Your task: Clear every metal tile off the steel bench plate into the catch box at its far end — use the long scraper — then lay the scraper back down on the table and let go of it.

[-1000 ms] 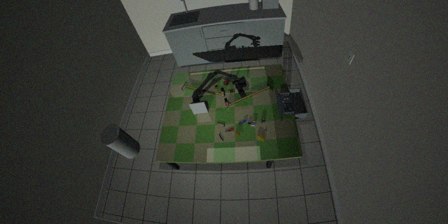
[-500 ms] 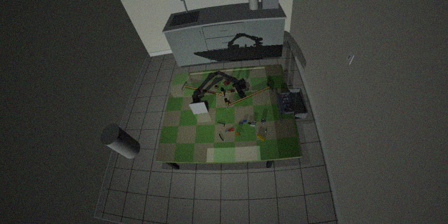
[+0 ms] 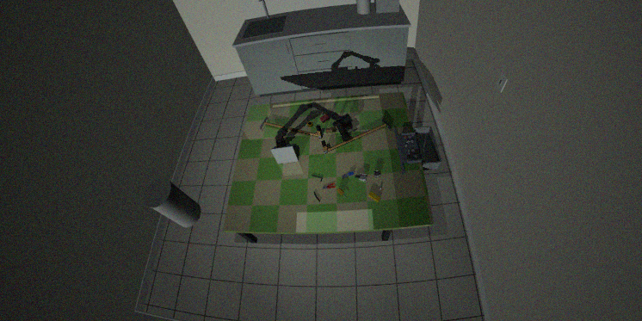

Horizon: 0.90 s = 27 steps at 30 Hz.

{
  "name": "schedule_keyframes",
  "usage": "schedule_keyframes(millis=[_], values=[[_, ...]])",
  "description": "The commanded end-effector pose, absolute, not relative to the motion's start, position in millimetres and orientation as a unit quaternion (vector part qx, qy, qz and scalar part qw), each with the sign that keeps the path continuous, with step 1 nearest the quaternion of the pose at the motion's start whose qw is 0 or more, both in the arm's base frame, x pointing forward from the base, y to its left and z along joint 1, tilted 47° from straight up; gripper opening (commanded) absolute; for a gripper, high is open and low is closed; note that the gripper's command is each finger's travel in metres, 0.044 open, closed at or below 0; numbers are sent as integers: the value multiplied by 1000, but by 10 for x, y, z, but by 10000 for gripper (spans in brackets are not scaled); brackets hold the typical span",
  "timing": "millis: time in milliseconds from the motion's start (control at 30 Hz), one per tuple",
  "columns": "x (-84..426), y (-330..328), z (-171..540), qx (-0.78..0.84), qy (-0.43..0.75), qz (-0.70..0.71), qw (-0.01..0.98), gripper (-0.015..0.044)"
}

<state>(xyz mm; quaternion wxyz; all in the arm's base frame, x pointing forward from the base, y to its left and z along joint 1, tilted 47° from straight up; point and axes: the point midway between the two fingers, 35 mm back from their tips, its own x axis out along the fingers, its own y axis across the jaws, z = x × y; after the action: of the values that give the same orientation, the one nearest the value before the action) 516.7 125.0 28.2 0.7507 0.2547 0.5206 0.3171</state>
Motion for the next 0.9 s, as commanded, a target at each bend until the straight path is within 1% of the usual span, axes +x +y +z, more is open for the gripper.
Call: schedule_keyframes(millis=[0,867], values=[[5180,1236,219,254,524,315,750,0],[5294,1075,53,252,524,315,750,0]])
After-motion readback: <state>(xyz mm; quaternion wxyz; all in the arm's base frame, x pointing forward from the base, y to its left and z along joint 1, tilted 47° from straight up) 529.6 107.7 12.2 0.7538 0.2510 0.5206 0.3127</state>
